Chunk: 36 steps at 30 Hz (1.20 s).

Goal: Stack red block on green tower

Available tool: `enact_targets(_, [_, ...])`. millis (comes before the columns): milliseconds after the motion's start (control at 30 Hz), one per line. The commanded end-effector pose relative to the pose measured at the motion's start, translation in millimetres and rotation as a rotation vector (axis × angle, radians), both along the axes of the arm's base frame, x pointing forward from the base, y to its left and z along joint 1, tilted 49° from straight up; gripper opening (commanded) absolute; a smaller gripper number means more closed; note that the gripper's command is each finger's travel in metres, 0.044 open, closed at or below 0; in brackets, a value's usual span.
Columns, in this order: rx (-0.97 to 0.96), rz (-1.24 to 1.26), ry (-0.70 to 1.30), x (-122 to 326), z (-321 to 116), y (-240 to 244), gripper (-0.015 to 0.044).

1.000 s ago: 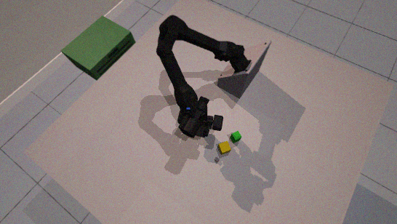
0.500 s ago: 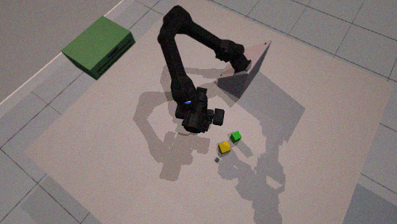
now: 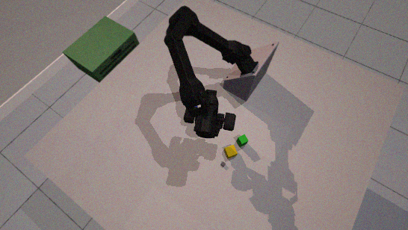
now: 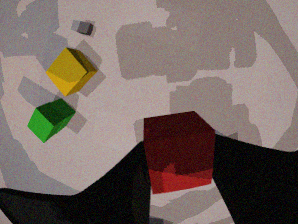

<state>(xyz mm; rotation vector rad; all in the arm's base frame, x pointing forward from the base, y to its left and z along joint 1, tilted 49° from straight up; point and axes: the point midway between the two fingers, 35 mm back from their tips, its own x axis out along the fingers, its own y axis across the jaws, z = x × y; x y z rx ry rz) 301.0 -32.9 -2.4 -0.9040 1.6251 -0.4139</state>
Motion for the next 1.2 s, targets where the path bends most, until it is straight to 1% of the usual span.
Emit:
enact_targets(0, [0.008,0.004,0.011,-4,-22,20,0.0000])
enact_targets(633, [0.001,-0.001,0.011,-41,-104,92,0.0000])
enact_targets(800, [0.001,-0.001,0.011,-42,-106,92,0.0000])
enact_targets(933, [0.000,-0.001,0.011,-42,-119,77,0.0000])
enact_targets(1167, [-0.001,-0.001,0.011,-43,-124,72,0.0000])
